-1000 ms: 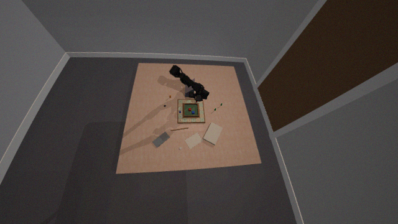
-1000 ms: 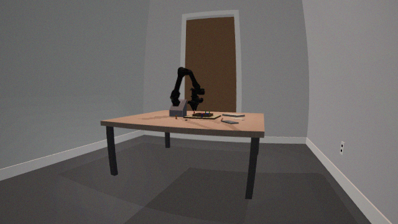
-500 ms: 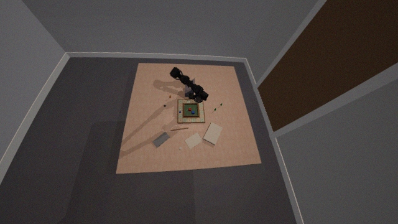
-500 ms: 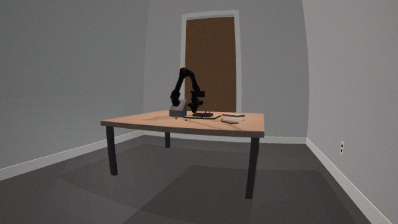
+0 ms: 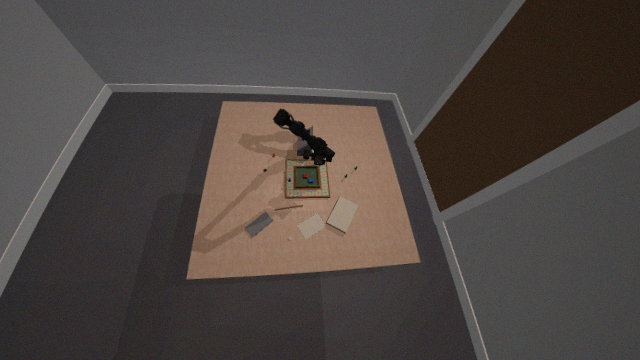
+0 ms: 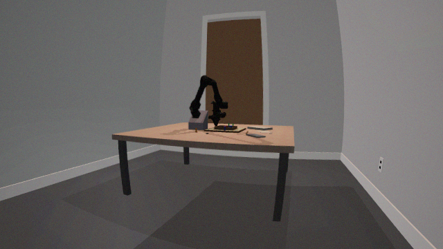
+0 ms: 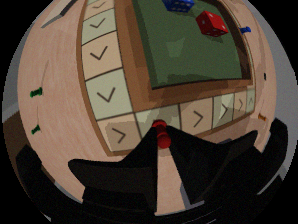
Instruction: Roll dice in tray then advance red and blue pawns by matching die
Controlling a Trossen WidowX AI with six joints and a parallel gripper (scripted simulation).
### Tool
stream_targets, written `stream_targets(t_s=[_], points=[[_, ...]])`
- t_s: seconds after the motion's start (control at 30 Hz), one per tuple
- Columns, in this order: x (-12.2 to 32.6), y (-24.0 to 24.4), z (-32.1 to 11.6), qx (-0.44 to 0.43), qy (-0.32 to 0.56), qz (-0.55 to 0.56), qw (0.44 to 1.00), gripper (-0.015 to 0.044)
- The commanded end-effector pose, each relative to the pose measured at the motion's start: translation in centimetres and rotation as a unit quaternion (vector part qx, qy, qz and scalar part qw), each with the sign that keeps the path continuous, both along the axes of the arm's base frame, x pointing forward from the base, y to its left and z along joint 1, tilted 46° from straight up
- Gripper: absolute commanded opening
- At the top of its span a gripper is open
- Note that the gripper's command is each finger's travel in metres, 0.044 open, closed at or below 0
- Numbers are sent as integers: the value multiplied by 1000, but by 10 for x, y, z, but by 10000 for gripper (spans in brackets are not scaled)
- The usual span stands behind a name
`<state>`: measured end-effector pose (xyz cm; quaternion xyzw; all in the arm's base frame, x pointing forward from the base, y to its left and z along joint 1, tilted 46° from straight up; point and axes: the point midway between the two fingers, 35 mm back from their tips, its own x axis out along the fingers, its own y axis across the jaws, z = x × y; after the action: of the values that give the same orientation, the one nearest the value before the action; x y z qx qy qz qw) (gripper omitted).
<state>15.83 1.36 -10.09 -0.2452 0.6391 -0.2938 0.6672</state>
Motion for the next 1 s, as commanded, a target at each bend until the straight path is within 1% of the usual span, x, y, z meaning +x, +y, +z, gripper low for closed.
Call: stream_targets(t_s=[0.0,0.13,0.27,0.5,0.77,0.97], points=[[0,-1,0,-2,1,3,1000,9],[0,0,1,-2,1,3,1000,0],[4,17,12,1,1,4,1000,0],[5,53,42,4,2,4,1000,0],[-4,89,84,1,2,3,1000,0],[-6,92,88,0,2,3,1000,0]])
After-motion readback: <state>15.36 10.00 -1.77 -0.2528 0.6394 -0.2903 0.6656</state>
